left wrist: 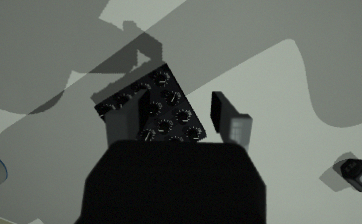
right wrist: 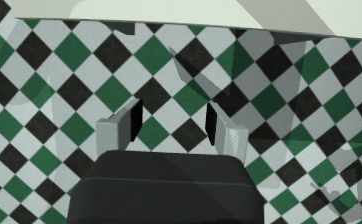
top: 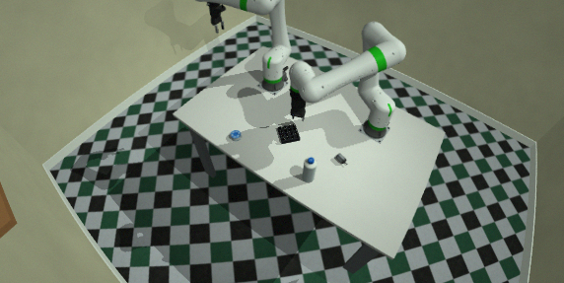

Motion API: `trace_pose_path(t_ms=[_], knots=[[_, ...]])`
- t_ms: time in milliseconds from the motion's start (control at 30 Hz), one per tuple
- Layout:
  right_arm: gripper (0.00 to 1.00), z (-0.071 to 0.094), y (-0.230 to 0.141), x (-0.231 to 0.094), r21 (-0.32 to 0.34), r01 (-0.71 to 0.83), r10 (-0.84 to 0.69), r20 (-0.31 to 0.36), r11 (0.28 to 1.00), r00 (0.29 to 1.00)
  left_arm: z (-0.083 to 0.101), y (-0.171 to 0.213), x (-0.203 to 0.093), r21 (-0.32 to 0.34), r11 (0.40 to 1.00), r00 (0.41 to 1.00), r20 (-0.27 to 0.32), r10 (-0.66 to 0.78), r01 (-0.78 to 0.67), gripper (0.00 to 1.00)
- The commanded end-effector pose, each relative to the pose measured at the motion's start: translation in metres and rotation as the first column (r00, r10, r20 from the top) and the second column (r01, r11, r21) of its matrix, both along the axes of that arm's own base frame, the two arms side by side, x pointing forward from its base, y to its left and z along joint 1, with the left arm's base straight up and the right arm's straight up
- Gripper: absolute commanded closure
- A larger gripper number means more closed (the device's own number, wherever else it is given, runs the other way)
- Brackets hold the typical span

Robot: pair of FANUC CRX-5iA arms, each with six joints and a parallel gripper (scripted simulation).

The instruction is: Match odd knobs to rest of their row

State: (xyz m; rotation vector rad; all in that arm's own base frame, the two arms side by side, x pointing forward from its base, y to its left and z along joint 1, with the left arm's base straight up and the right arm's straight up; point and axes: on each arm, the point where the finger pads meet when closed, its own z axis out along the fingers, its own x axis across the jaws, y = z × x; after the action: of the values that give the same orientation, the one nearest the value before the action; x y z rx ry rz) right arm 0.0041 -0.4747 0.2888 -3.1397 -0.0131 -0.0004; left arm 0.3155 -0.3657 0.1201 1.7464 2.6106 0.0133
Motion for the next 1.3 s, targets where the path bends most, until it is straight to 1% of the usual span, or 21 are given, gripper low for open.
trace_pose_path(t_ms=[0, 100, 167, 200, 400, 667, 733, 767, 933, 1233, 1267], knots=[[0.0, 0.001, 0.0, 0.0, -0.002, 0.0, 0.0, 0.0, 1.0, 1.0, 0.0, 0.001, 0.001, -0.008, 0.988, 0.988, -0.004, -0.155, 0.155, 0.0], [0.0, 0.001, 0.0, 0.0, -0.002, 0.0, 0.0, 0.0, 1.0, 1.0, 0.0, 0.001, 0.002, -0.008, 0.97, 0.97, -0.004, -0.242, 0.242, 0.0], [0.0, 0.001, 0.0, 0.0, -0.002, 0.0, 0.0, 0.0, 1.0, 1.0, 0.0, 0.001, 0.002, -0.008, 0.97, 0.97, -0.004, -0.242, 0.242, 0.0], [0.0, 0.001, 0.0, 0.0, -0.002, 0.0, 0.0, 0.0, 1.0, 1.0, 0.0, 0.002, 0.003, -0.007, 0.946, 0.946, -0.004, -0.324, 0.324, 0.0], [0.0, 0.001, 0.0, 0.0, -0.002, 0.0, 0.0, 0.0, 1.0, 1.0, -0.001, 0.004, 0.006, -0.007, 0.88, 0.88, -0.004, -0.475, 0.475, 0.0], [0.0, 0.001, 0.0, 0.0, -0.002, 0.0, 0.0, 0.0, 1.0, 1.0, -0.002, 0.005, 0.011, -0.007, 0.745, 0.745, -0.004, -0.667, 0.667, 0.0], [0.0, 0.001, 0.0, 0.0, -0.002, 0.0, 0.0, 0.0, 1.0, 1.0, -0.002, 0.005, 0.011, -0.007, 0.745, 0.745, -0.004, -0.667, 0.667, 0.0], [0.0, 0.001, 0.0, 0.0, -0.002, 0.0, 0.0, 0.0, 1.0, 1.0, -0.003, 0.006, 0.013, -0.007, 0.685, 0.685, -0.004, -0.728, 0.728, 0.0], [0.0, 0.001, 0.0, 0.0, -0.002, 0.0, 0.0, 0.0, 1.0, 1.0, -0.003, 0.007, 0.017, -0.007, 0.581, 0.581, -0.004, -0.814, 0.814, 0.0], [0.0, 0.001, 0.0, 0.0, -0.002, 0.0, 0.0, 0.0, 1.0, 1.0, -0.005, 0.008, 0.025, -0.006, 0.348, 0.348, -0.004, -0.938, 0.938, 0.0], [0.0, 0.001, 0.0, 0.0, -0.002, 0.0, 0.0, 0.0, 1.0, 1.0, -0.005, 0.008, 0.025, -0.006, 0.348, 0.348, -0.004, -0.938, 0.938, 0.0]])
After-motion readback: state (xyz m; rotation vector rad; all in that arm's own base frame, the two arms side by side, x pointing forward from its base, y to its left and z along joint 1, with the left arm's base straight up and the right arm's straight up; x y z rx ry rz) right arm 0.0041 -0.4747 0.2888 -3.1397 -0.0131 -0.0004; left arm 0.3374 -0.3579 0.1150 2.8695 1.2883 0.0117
